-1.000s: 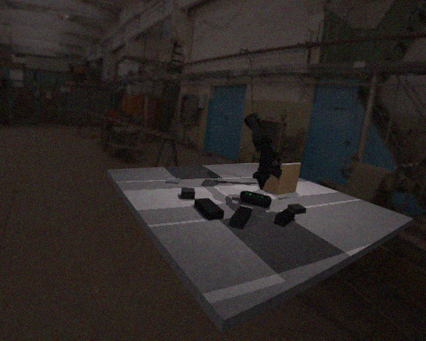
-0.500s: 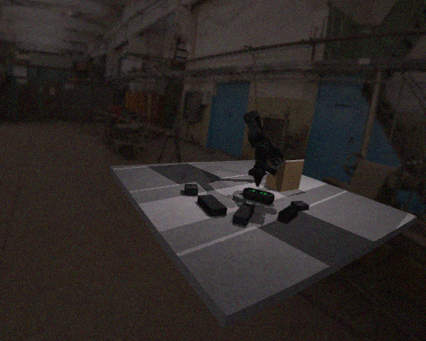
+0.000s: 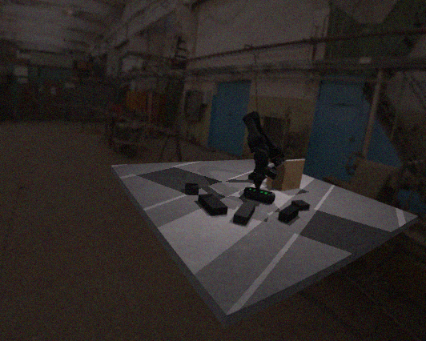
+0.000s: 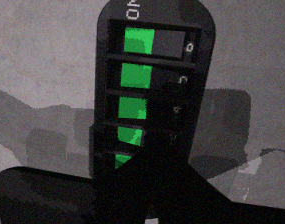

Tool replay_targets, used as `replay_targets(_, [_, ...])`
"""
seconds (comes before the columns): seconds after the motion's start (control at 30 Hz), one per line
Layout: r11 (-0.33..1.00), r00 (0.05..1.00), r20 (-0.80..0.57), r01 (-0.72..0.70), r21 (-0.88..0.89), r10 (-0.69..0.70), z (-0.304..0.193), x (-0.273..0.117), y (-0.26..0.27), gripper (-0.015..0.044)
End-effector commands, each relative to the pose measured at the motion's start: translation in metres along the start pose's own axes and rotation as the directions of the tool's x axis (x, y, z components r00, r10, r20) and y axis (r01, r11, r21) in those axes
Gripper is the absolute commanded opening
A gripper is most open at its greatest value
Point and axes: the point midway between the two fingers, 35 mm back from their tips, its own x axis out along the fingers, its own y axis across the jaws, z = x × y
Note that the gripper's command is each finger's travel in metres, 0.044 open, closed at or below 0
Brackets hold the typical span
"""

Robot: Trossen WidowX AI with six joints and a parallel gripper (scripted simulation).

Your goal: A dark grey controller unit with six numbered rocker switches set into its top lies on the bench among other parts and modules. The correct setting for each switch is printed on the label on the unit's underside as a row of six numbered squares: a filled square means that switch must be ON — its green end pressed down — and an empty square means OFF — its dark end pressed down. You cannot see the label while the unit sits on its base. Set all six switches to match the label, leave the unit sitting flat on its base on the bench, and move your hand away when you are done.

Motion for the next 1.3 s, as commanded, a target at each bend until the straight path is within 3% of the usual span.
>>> replay_targets(0.0, [1.000, 1.000, -0.005, -0.001, -0.004, 0.001, 0.000, 0.006, 0.001, 0.0000])
replay_targets(0.6, [1.000, 1.000, -0.005, -0.002, -0.004, 0.002, -0.001, 0.013, 0.001, 0.0000])
replay_targets(0.8, [1.000, 1.000, -0.003, -0.001, -0.005, 0.001, 0.000, -0.032, 0.001, 0.0000])
replay_targets(1.0, [1.000, 1.000, -0.003, -0.001, -0.005, 0.001, -0.001, -0.032, 0.001, 0.0000])
replay_targets(1.27, [1.000, 1.000, -0.006, -0.003, -0.005, 0.003, -0.040, -0.032, 0.021, 0.0000])
